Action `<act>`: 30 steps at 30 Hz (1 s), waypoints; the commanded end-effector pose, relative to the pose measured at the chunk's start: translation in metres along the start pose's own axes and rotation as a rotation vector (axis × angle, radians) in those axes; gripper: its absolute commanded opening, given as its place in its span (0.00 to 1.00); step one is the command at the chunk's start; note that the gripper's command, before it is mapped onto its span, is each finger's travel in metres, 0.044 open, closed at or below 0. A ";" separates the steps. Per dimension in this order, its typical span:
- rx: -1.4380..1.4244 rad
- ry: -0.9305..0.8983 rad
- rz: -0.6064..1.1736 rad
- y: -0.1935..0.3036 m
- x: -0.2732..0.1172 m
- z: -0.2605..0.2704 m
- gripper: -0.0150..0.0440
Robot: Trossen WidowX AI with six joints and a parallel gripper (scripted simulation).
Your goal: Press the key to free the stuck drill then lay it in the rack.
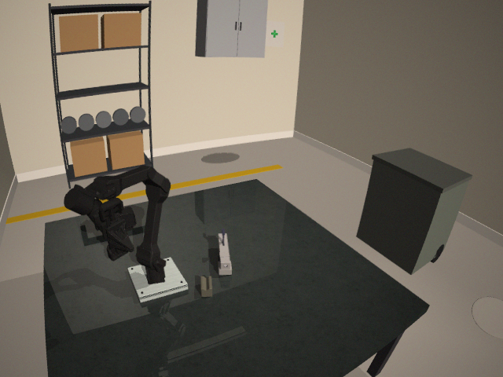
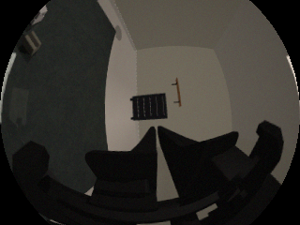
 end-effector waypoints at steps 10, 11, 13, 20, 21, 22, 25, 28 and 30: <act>-0.154 -0.355 -0.389 -0.096 0.109 0.031 0.25; -0.174 -0.382 -0.418 -0.105 0.114 0.034 0.25; -0.218 -0.436 -0.475 -0.126 0.124 0.043 0.25; -0.413 -0.609 -0.682 -0.202 0.144 0.075 0.25; -0.445 -0.631 -0.713 -0.213 0.144 0.080 0.25; -0.478 -0.653 -0.743 -0.225 0.144 0.085 0.25; -0.584 -0.714 -0.834 -0.259 0.142 0.101 0.25; -0.703 -0.771 -0.922 -0.291 0.134 0.119 0.25; -0.792 -0.809 -0.980 -0.312 0.127 0.132 0.25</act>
Point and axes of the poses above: the point midway between the two fingers, 35 mm back from their tips, its own x axis out along the fingers, its own z axis across the jaws, y = z × x, the point moved 4 cm from there along -x, back along the fingers, and after that the axes turned 7 degrees about x, right-handed, at the moved point
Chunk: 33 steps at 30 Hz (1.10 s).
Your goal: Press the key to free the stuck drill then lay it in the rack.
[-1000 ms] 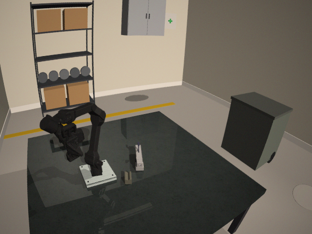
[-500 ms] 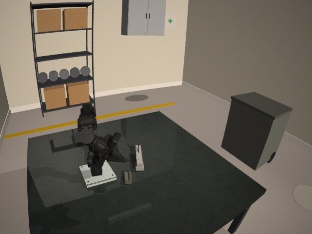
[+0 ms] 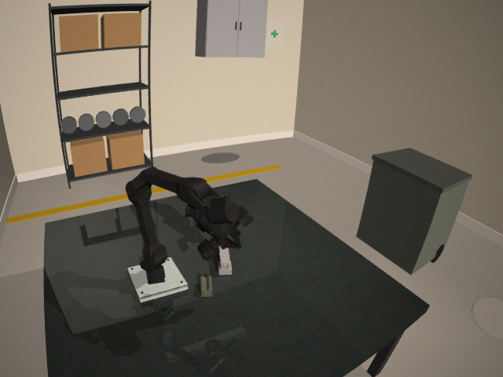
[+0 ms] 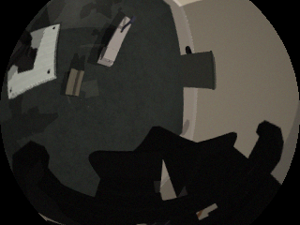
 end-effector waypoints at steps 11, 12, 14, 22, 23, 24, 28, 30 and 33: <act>-0.684 -0.417 -0.269 -0.153 0.097 -0.020 0.25; -0.740 -0.441 -0.282 -0.165 0.101 -0.018 0.25; -0.856 -0.490 -0.306 -0.188 0.108 -0.014 0.25; -1.189 -0.615 -0.356 -0.252 0.117 0.005 0.25; -1.189 -0.615 -0.356 -0.252 0.117 0.005 0.25; -1.189 -0.615 -0.356 -0.252 0.117 0.005 0.25; -1.189 -0.615 -0.356 -0.252 0.117 0.005 0.25; -1.168 -0.606 -0.357 -0.249 0.116 0.005 0.25; -1.180 -0.611 -0.356 -0.250 0.119 0.007 0.25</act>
Point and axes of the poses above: the point midway between the two fingers, 35 mm back from their tips, its own x axis out along the fingers, its own z axis across the jaws, y = z × x, the point moved 4 cm from there along -x, back along the fingers, and after that the axes turned 7 degrees about x, right-handed, at the moved point
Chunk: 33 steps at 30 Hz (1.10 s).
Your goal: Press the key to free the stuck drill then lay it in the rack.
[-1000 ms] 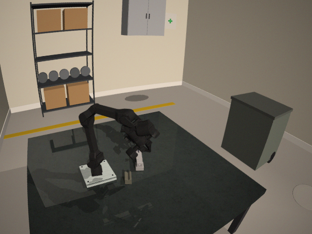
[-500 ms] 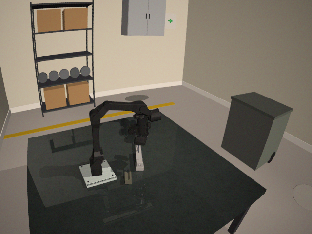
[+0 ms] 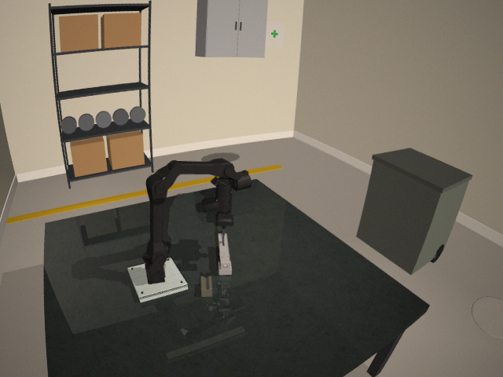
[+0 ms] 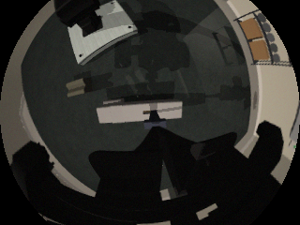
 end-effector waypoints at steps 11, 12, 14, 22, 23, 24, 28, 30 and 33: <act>-0.019 -0.013 0.000 -0.001 0.017 -0.002 0.25; -0.019 -0.013 0.000 -0.001 0.017 -0.002 0.25; -0.019 -0.013 0.000 -0.001 0.016 -0.003 0.25; -0.019 -0.013 0.000 0.000 0.019 -0.004 0.25; -0.019 -0.013 0.000 0.000 0.019 -0.004 0.25; -0.019 -0.013 0.000 0.000 0.019 -0.004 0.25; -0.019 -0.013 0.000 0.000 0.021 -0.004 0.25; -0.019 -0.013 0.000 0.000 0.022 -0.004 0.25; -0.019 -0.013 0.000 0.000 0.023 -0.004 0.25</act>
Point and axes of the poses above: the point midway between the two fingers, 35 mm back from their tips, its own x axis out along the fingers, its own z axis across the jaws, y = z × x, the point moved 4 cm from there along -x, back along the fingers, and after that the axes turned 7 degrees about x, right-handed, at the moved point
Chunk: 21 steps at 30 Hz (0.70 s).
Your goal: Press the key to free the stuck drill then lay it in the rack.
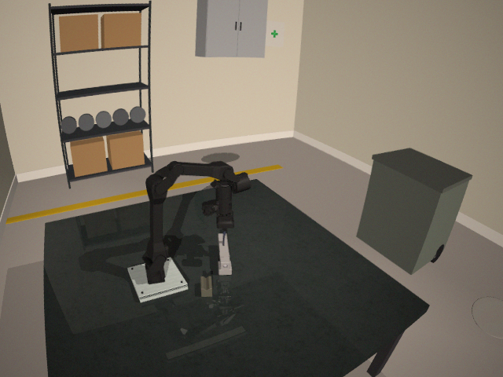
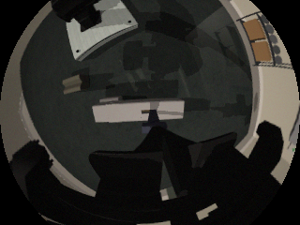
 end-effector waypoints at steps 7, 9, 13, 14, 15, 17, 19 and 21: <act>-0.002 -0.006 -0.016 -0.002 0.010 -0.001 0.25; -0.002 -0.006 -0.016 -0.003 0.011 -0.001 0.25; -0.002 -0.006 -0.016 -0.004 0.012 -0.001 0.25; -0.002 -0.006 -0.017 -0.004 0.013 -0.001 0.25; -0.002 -0.006 -0.017 -0.004 0.013 -0.001 0.25; -0.002 -0.006 -0.017 -0.005 0.013 -0.001 0.25; -0.002 -0.006 -0.017 -0.006 0.014 -0.001 0.25; -0.002 -0.006 -0.017 -0.006 0.015 -0.001 0.25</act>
Point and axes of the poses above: the point midway between the two fingers, 35 mm back from their tips, its own x axis out along the fingers, its own z axis across the jaws, y = z × x, the point moved 4 cm from there along -x, back along the fingers, and after that the axes turned 7 degrees about x, right-handed, at the moved point
